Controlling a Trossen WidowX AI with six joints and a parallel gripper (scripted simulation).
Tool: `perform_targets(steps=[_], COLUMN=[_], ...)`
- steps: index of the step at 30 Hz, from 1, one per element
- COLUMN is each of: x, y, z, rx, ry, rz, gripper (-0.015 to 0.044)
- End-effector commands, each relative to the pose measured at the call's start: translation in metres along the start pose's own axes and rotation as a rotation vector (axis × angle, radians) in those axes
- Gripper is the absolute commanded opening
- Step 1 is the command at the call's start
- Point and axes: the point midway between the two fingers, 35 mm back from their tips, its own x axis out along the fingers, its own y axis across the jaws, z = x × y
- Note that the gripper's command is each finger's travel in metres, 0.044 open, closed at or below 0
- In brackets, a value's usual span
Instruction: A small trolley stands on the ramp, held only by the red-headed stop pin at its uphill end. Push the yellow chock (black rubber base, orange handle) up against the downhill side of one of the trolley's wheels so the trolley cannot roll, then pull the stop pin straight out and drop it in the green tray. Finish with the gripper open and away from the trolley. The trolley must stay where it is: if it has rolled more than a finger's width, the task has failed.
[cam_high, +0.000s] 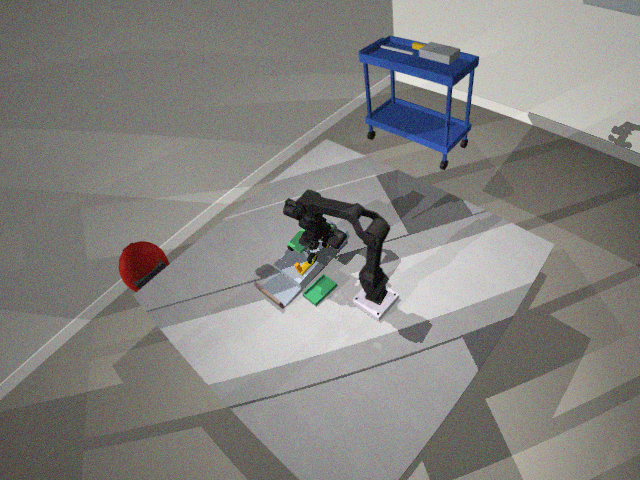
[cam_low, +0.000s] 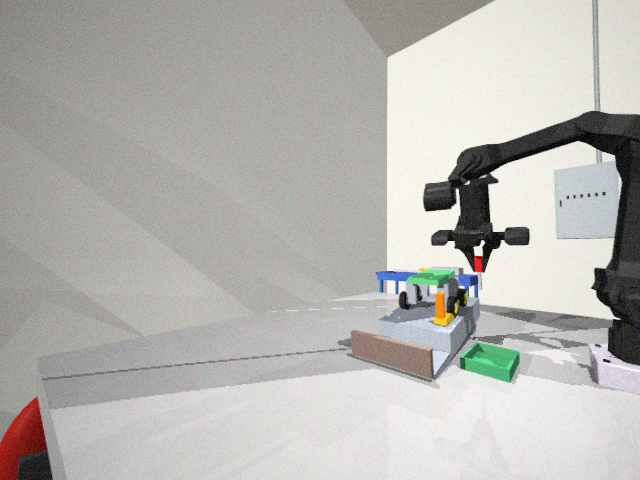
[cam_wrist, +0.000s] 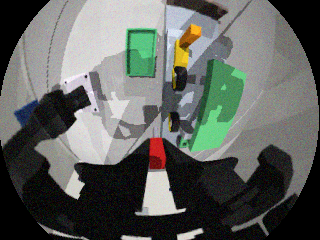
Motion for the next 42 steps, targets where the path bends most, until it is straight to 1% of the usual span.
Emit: perform_targets(steps=[1, 29, 35, 42], x=[-0.001, -0.010, -0.011, -0.010], y=[0.001, 0.008, 0.009, 0.009], z=[0.016, 0.127, 0.130, 0.129], rx=[-0.001, -0.002, -0.022, -0.225], ry=[-0.004, -0.014, -0.019, -0.060], rz=[0.011, 0.012, 0.011, -0.007], gripper=[0.0000, 0.0000, 0.0000, 0.0000])
